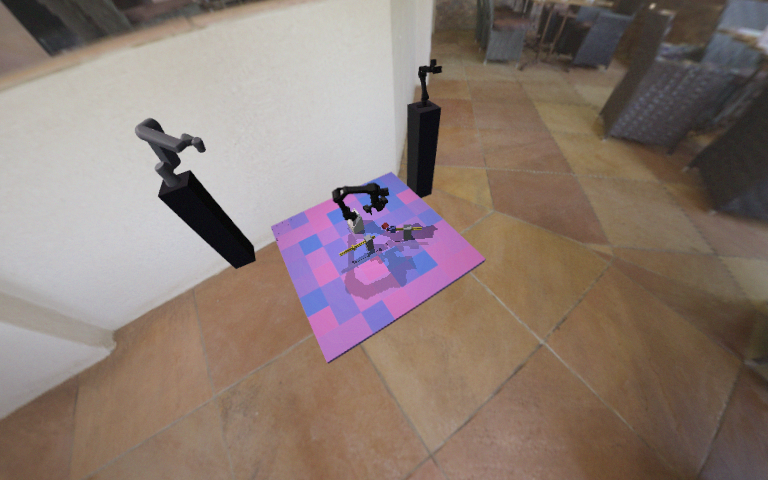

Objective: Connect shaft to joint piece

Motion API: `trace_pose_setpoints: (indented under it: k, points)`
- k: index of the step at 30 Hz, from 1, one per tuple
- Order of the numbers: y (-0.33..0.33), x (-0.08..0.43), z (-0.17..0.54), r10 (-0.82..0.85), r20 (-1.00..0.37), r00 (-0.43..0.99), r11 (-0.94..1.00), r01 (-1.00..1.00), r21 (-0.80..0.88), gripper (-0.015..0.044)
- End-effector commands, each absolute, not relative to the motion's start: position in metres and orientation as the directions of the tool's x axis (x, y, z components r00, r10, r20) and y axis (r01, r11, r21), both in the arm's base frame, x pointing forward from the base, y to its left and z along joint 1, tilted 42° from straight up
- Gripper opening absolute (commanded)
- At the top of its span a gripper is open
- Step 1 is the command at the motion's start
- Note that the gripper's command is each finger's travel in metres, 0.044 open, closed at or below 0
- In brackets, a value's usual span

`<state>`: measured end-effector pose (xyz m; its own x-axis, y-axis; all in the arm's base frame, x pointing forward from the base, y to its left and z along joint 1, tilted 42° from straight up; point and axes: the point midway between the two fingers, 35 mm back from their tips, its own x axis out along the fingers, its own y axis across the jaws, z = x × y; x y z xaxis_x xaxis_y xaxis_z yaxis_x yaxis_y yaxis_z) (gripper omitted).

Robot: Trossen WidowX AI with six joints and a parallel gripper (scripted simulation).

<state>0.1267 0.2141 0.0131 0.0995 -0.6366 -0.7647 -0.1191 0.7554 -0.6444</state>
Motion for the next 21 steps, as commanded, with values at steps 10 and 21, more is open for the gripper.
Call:
trace_pose_setpoints:
  k: [10,21]
  points:
    - [0.203,0.136,-0.003,-0.689,-0.719,-0.09,0.704,-0.317,-0.635,0.044]
    - [0.184,0.142,-0.029,-0.689,-0.72,-0.089,0.705,-0.316,-0.635,0.044]
